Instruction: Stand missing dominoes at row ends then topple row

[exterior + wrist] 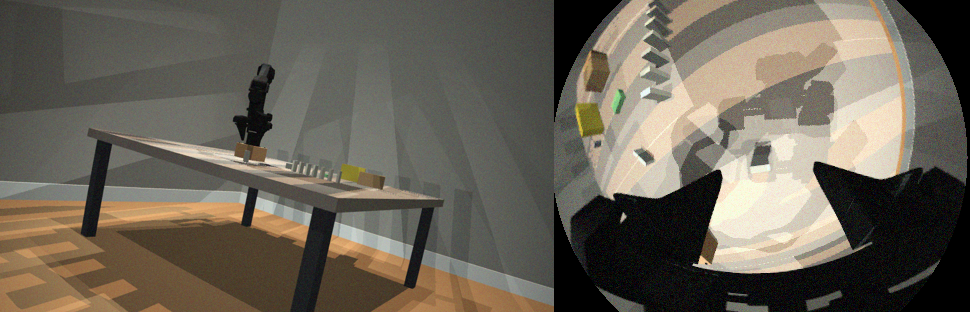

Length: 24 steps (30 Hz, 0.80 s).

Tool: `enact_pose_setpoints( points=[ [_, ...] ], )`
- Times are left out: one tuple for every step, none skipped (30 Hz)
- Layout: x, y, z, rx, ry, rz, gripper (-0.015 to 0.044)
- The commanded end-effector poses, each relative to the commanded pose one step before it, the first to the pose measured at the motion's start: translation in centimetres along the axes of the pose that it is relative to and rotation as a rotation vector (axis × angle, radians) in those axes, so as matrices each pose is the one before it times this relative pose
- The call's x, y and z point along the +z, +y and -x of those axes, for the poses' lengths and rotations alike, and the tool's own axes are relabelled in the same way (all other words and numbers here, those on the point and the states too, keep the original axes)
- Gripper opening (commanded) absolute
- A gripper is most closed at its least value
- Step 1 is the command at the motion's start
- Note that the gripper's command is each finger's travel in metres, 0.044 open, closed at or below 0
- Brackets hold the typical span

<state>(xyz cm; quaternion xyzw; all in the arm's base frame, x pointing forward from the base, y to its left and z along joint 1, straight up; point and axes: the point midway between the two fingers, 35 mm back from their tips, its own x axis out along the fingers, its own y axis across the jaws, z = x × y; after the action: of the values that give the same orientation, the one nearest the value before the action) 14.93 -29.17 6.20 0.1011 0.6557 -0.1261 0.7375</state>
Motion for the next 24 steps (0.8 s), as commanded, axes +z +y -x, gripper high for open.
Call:
enact_pose_setpoints(
  points=[
    [-1.034,0.861,1.589,-0.00310,0.09763,0.0571,0.0440],
    [0.000,0.000,0.000,0.00000,0.00000,0.0000,0.0440],
    [0.000,0.000,0.000,0.00000,0.00000,0.0000,0.0440],
    [0.000,0.000,0.000,0.00000,0.00000,0.0000,0.0440],
    [0.000,0.000,0.000,0.00000,0.00000,0.0000,0.0440],
    [0.000,0.000,0.000,0.00000,0.00000,0.0000,0.0440],
    [0.000,0.000,0.000,0.00000,0.00000,0.0000,0.0440],
    [0.014,-0.015,-0.185,-0.00001,-0.00001,0.0000,0.0440],
    [0.037,-0.041,-0.555,-0.00002,-0.00002,0.0000,0.0440],
    [0.044,-0.049,-0.921,-0.00002,-0.00002,0.0000,0.0440],
    [0.025,-0.028,-1.102,0.00001,0.00001,0.0000,0.0440],
    [-0.005,0.005,-1.093,0.00004,0.00004,0.0000,0.0440],
    [-0.034,0.038,-1.081,0.00008,0.00007,0.0000,0.0440],
    [-0.051,0.056,-0.889,0.00009,0.00008,0.0000,0.0440],
    [-0.040,0.044,-0.528,0.00007,0.00006,0.0000,0.0440],
    [-0.015,0.017,-0.175,0.00002,0.00002,0.0000,0.0440],
    [0.000,0.000,0.000,0.00000,0.00000,0.0000,0.0440],
    [0.025,0.045,0.000,0.00004,-0.00003,0.0000,0.0440],
    [0.000,0.000,0.000,0.00000,0.00000,0.0000,0.0440],
    [0.000,0.000,-0.028,0.00000,0.00000,0.0000,0.0440],
    [-0.001,0.001,-0.083,0.00000,0.00000,0.0000,0.0440],
    [-0.001,0.001,-0.138,0.00001,0.00001,0.0000,0.0440],
    [-0.002,0.002,-0.167,0.00001,0.00001,0.0000,0.0440],
    [-0.003,0.003,-0.167,0.00001,0.00001,0.0000,0.0440]
  ],
)
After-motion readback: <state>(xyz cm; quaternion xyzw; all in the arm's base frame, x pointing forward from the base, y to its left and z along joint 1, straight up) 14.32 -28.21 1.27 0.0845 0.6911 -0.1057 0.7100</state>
